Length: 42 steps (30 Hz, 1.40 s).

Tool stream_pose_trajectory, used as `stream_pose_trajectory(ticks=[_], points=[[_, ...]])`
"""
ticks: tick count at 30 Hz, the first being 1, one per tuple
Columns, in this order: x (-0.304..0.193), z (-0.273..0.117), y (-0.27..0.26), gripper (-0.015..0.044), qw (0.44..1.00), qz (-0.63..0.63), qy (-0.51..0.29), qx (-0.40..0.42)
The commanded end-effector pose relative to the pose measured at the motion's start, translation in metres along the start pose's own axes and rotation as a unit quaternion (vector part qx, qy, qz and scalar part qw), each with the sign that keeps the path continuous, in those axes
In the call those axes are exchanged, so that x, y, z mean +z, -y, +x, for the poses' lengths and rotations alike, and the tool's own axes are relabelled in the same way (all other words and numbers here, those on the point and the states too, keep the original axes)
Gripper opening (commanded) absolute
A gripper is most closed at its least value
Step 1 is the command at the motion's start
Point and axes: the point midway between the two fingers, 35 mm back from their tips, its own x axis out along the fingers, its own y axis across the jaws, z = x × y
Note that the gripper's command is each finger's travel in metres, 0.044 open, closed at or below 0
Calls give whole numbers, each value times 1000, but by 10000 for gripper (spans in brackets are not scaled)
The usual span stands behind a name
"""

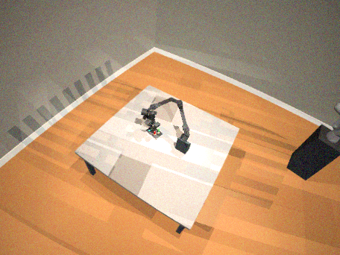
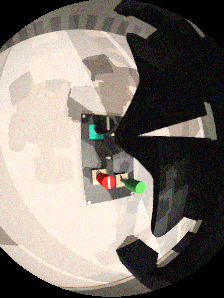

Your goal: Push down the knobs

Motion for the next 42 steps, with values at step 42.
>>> stream_pose_trajectory(ticks=[42], points=[[-5, -11, 22, 0, 715, -699, -1, 6]])
